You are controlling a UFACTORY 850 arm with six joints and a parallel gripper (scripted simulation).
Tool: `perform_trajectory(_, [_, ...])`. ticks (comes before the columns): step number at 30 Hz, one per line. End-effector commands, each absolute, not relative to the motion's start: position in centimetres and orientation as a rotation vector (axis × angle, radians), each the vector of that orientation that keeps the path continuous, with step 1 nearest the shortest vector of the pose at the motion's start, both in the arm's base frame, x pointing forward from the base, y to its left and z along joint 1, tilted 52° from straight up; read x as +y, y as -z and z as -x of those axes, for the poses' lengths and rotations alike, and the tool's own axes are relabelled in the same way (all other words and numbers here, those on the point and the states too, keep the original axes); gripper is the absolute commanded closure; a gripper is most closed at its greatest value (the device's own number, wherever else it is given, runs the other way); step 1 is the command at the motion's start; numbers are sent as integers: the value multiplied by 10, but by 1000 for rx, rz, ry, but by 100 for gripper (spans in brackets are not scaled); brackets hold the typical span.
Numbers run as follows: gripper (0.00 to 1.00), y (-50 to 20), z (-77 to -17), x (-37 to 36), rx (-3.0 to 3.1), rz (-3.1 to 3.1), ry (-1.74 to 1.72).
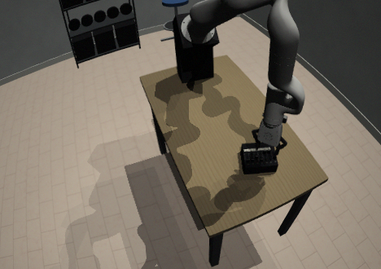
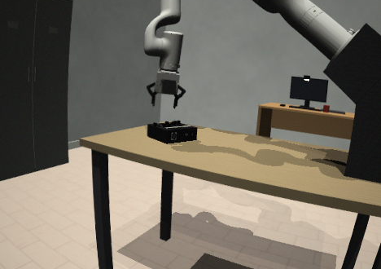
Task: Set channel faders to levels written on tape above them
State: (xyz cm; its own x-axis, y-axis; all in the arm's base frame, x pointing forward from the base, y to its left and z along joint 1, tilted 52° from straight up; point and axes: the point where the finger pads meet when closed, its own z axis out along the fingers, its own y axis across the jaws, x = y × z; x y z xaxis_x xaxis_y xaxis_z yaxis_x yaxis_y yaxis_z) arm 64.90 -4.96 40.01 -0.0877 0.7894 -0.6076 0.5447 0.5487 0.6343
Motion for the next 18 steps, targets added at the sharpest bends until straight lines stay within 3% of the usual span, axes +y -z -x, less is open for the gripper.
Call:
perform_trajectory(1, [0,-400,-635,-48,1626,-1363,-477])
perform_trajectory(18, [0,-395,-591,-37,989,-2137,-892])
